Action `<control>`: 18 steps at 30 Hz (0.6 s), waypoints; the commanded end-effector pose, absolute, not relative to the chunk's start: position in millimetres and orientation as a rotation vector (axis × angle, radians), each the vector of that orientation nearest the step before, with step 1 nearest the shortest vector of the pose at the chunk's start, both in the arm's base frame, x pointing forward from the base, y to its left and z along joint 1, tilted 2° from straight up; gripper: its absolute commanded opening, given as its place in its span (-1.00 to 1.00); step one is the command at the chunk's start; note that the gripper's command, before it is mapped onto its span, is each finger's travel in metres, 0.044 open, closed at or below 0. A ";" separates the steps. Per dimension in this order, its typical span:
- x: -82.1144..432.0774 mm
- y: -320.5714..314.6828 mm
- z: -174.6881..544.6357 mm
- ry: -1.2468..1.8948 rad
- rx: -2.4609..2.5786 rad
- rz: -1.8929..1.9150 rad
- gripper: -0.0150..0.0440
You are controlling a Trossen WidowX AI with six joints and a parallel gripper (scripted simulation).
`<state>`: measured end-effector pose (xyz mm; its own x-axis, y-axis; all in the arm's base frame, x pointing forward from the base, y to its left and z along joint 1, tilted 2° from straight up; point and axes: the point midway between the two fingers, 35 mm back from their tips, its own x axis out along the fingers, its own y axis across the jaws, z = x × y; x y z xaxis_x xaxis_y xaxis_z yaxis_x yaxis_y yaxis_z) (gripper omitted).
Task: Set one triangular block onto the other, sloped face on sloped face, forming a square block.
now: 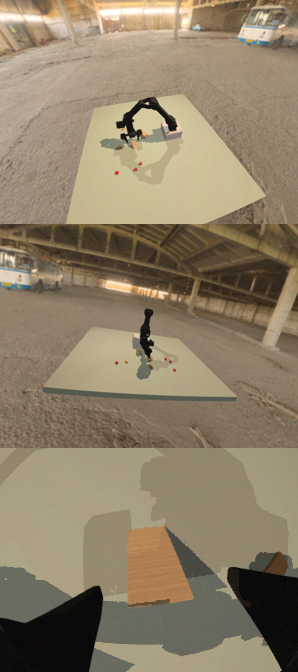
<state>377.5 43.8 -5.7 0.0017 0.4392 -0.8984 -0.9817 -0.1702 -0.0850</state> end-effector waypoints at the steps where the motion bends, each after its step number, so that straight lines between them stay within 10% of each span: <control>1: 372.9 47.9 -17.6 0.754 -0.993 1.501 1.00; 18: 369.8 57.9 -36.3 0.753 -0.992 1.502 1.00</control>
<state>373.7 56.4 -29.7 -0.0022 0.4416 -0.8972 -0.9818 -0.1712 -0.0819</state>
